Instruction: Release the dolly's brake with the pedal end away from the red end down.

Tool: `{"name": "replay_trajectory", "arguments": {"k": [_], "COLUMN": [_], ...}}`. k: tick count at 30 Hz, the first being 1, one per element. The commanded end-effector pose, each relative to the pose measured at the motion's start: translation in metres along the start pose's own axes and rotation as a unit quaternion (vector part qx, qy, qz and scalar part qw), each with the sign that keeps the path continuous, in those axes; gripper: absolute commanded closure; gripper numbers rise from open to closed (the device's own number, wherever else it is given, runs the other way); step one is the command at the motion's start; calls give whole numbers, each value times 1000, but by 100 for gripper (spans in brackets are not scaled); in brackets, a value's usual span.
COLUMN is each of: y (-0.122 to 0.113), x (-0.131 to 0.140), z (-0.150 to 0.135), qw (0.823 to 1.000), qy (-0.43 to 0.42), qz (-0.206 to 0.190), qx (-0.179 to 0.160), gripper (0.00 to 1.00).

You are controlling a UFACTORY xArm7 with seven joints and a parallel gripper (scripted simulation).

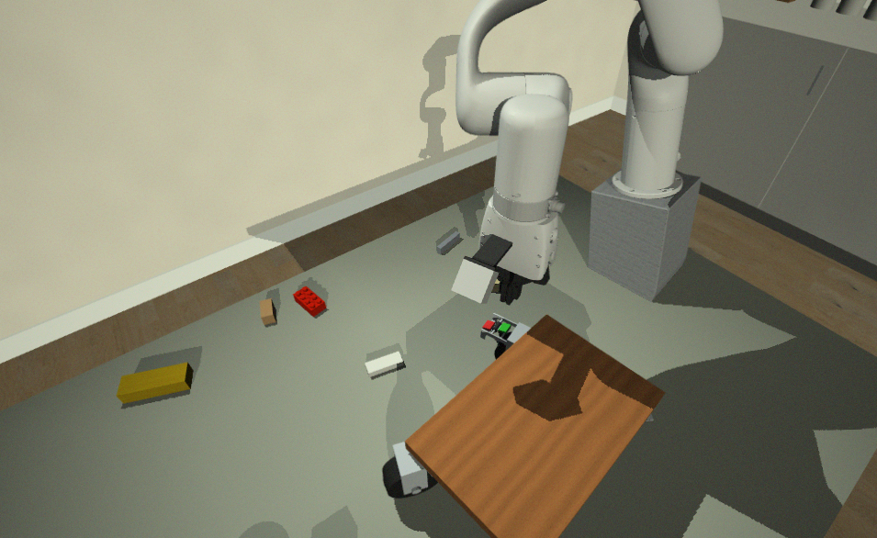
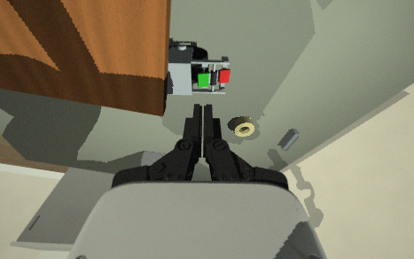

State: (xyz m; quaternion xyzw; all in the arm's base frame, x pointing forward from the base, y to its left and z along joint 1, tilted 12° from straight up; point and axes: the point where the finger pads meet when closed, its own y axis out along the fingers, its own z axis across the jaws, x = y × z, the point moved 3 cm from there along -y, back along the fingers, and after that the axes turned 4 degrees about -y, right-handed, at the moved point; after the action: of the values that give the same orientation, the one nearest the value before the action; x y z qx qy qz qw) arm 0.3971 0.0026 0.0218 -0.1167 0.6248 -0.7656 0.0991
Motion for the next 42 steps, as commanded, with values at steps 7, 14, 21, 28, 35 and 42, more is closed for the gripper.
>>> {"name": "replay_trajectory", "arguments": {"k": [7,14,21,28,35,42], "y": [0,6,13,26,39,51], "x": [-1,-1,-1,-2,-2,-2], "z": [0,0,0,0,0,0], "qw": [1000,1000,1000,1000,1000,1000], "qy": [0,0,0,0,0,0], "qz": [2,2,2,2,2,2], "qx": [1,0,0,0,0,0], "gripper": [100,100,100,100,100,100]}}
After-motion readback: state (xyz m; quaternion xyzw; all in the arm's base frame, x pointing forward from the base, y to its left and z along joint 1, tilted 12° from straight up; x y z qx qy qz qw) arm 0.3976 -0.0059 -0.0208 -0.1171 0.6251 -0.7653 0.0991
